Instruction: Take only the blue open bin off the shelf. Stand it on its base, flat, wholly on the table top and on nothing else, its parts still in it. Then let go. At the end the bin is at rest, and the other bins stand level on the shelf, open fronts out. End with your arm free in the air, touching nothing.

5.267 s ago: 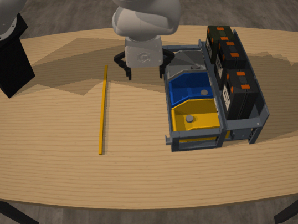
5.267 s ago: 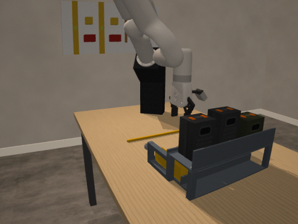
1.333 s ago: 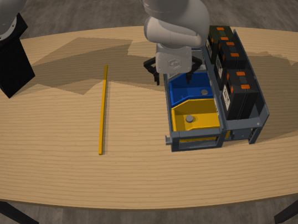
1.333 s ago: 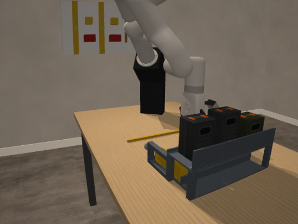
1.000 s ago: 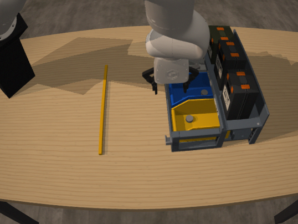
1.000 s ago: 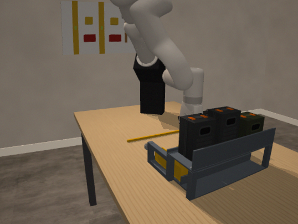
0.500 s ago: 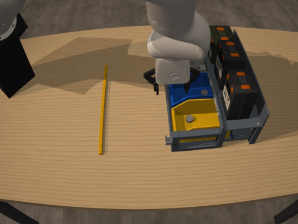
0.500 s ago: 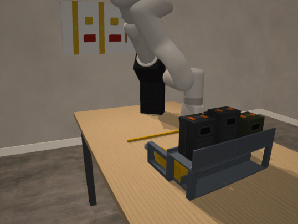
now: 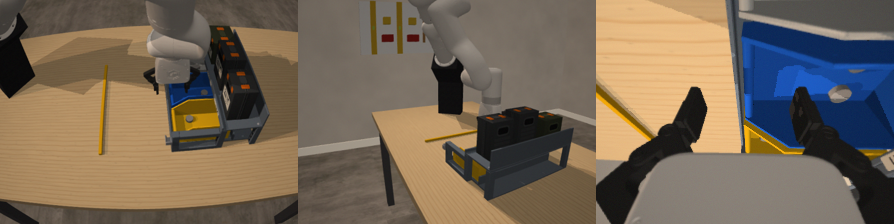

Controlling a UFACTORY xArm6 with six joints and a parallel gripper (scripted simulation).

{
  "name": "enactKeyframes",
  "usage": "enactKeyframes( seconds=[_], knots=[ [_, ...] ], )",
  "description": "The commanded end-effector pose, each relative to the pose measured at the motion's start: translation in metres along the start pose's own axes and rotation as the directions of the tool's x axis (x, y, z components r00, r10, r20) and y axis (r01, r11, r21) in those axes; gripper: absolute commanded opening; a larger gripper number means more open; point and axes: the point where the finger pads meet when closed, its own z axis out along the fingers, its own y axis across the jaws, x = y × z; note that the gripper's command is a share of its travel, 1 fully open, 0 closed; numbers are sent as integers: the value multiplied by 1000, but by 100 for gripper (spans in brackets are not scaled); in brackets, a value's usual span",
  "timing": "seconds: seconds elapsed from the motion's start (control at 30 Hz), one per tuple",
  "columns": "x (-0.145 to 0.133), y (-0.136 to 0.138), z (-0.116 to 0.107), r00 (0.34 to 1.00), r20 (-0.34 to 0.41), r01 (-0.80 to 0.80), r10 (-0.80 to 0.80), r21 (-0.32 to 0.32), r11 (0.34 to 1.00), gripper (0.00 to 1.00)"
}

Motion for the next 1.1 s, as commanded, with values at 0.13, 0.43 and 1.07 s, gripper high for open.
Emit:
enactKeyframes(
  seconds=[0.13, 0.43, 1.07],
  knots=[
    [0, 1, -3, 1000, -1, 0, 0, -2, 1000, 100],
    [0, 2, -4, 1000, -1, 0, 0, -2, 1000, 100],
    [0, 2, -7, 1000, -1, 0, 0, -2, 1000, 100]
  ],
)
